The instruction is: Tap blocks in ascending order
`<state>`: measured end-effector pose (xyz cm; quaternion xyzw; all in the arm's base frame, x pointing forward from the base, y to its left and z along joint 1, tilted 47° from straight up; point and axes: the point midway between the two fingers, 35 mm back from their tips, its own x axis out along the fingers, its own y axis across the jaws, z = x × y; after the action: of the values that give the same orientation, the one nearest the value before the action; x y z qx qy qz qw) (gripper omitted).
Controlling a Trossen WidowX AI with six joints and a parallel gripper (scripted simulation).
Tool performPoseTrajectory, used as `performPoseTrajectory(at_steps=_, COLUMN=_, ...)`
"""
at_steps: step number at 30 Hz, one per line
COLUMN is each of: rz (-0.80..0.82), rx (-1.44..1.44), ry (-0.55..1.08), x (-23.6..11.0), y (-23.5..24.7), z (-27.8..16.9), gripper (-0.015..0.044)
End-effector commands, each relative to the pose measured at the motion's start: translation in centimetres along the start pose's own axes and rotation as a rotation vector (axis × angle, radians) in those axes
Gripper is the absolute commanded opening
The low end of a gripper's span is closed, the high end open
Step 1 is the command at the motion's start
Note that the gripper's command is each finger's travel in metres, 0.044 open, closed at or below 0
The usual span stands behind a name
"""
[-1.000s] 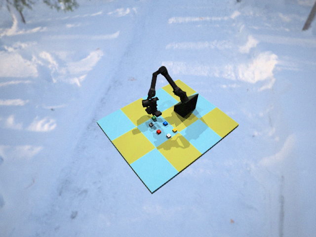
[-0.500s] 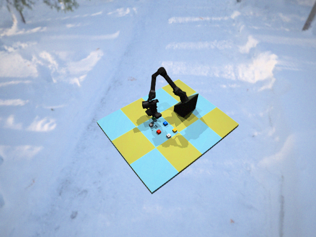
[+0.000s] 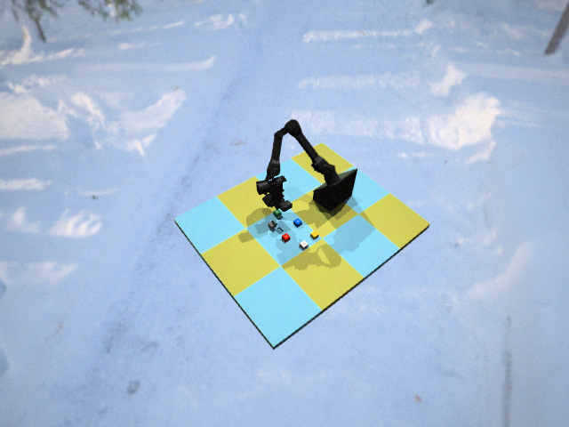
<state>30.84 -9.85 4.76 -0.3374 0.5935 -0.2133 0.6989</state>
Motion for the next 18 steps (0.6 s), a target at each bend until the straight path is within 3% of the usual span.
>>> performPoseTrajectory(at_steps=1, rz=0.000, rx=0.004, ry=-0.005, x=-0.6, y=0.2, z=0.3, gripper=0.0072)
performPoseTrajectory(at_steps=13, rz=0.101, rx=-0.078, ry=-0.029, x=-5.4, y=17.0, z=3.3, gripper=0.0387)
performPoseTrajectory(at_steps=18, rz=0.097, rx=-0.052, ry=-0.010, x=-7.2, y=23.9, z=1.9, gripper=0.0400)
